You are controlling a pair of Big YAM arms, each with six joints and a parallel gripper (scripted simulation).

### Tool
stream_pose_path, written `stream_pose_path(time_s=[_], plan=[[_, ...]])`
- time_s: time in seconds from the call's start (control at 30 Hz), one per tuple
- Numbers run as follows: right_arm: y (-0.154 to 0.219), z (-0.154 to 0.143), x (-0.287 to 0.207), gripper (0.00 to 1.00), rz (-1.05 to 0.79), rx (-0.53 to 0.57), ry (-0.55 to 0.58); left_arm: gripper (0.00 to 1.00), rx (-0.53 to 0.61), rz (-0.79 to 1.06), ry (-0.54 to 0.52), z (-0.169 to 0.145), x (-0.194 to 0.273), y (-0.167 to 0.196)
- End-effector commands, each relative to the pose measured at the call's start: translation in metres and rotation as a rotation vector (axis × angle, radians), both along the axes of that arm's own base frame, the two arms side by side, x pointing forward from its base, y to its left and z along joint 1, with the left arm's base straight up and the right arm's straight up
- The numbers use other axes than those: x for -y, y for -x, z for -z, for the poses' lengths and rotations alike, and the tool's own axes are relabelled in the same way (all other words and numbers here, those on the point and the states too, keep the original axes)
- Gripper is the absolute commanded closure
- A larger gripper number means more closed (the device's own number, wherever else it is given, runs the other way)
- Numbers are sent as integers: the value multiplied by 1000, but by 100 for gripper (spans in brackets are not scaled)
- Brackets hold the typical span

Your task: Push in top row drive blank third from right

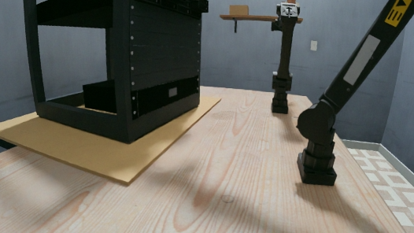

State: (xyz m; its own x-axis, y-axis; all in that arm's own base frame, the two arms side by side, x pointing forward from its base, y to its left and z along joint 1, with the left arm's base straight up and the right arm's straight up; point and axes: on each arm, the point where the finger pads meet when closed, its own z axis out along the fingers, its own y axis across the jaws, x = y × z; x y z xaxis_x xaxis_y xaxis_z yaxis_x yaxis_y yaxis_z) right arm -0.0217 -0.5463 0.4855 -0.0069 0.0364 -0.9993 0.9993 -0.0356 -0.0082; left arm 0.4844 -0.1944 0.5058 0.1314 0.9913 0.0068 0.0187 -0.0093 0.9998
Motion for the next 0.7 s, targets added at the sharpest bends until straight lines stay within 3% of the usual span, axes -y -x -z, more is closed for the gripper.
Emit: stream_pose_path(time_s=[0.0, 0.53, 0.63, 0.67], plan=[[6, -15, -2, 0, 13, 7, 36, 100, 93, -9, 43, -54, -3, -9], [6, -15, -2, 0, 13, 7, 36, 100, 93, -10, 43, -54, -4, -9], [6, -15, -2, 0, 13, 7, 36, 100, 118, 3, 58, -68, -3, 10], [6, -15, -2, 0, 13, 7, 36, 100, 86, 7, 41, -49, 0, 13]])
